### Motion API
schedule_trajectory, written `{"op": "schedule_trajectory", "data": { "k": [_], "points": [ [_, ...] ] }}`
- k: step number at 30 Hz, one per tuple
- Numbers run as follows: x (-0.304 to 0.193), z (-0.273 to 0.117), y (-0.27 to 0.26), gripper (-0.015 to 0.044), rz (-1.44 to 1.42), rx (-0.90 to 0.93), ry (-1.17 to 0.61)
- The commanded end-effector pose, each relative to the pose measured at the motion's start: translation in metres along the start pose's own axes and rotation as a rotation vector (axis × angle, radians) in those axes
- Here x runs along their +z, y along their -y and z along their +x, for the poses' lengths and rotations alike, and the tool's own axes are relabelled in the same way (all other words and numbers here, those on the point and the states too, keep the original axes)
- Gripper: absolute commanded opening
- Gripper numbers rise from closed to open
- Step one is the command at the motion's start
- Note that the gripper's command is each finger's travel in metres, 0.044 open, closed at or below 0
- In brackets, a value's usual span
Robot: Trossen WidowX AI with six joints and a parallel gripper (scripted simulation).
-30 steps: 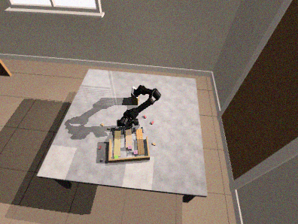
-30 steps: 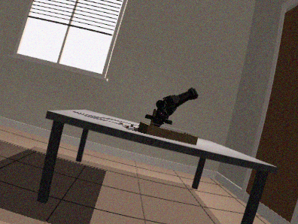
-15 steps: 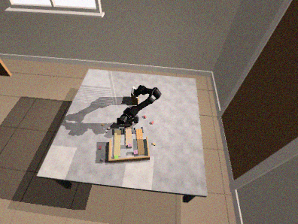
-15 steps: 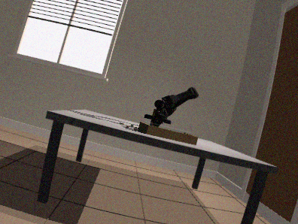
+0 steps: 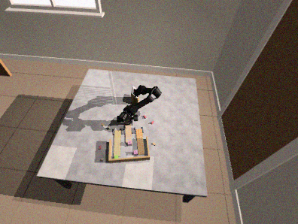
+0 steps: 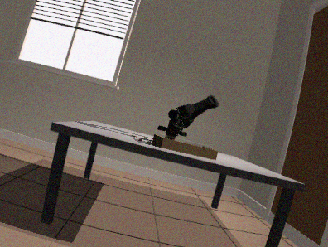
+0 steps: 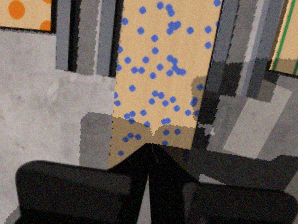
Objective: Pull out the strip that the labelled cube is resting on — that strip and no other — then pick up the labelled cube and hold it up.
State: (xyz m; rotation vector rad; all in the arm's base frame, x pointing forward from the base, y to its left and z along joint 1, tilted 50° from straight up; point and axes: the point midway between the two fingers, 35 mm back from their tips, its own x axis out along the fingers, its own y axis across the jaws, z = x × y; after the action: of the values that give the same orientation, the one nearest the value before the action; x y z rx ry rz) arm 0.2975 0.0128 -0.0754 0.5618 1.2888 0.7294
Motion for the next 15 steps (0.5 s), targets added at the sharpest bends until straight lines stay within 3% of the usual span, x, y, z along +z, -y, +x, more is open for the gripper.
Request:
{"op": "schedule_trajectory", "data": {
  "k": [1, 15],
  "points": [
    [-0.013, 0.005, -0.001, 0.0000, 0.007, 0.001, -0.025],
    [-0.034, 0.004, -0.001, 0.0000, 0.008, 0.001, -0.026]
  ]
}}
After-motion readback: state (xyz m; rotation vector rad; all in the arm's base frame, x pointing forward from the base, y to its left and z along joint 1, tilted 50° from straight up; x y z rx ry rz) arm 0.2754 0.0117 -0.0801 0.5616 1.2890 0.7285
